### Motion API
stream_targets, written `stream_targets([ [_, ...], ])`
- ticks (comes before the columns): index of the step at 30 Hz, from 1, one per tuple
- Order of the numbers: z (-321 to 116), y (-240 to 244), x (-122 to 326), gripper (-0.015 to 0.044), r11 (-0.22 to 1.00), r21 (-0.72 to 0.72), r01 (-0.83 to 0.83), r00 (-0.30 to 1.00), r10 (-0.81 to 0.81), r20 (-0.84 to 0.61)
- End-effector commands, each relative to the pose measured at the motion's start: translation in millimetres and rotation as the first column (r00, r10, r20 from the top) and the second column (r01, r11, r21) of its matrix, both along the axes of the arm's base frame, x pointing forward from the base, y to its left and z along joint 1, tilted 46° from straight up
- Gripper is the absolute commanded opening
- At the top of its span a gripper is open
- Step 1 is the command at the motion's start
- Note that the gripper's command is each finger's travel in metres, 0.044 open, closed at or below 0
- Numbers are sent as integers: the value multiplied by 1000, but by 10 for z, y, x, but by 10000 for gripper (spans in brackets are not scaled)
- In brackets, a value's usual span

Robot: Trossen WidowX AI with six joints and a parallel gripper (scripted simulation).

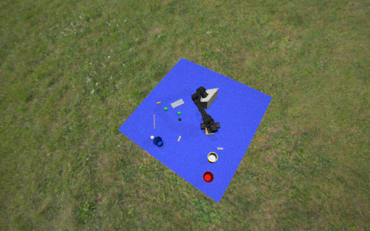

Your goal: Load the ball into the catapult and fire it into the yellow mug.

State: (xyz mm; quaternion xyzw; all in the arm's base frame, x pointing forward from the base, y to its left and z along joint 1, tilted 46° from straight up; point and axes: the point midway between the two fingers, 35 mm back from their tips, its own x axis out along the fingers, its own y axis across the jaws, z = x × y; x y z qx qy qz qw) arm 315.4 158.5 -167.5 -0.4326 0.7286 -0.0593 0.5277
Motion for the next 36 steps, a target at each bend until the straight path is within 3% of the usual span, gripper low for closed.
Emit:
stream_targets([
  [1,-52,-61,-6,440,1000,-5,-9,1000,9,-3],
  [22,-260,-275,-35,440,1000,-6,-8,1000,8,-2],
  [34,-240,-245,-28,125,1000,-2,0,1000,0,1],
  [36,-240,-245,-28,112,1000,-2,0,1000,0,1],
])
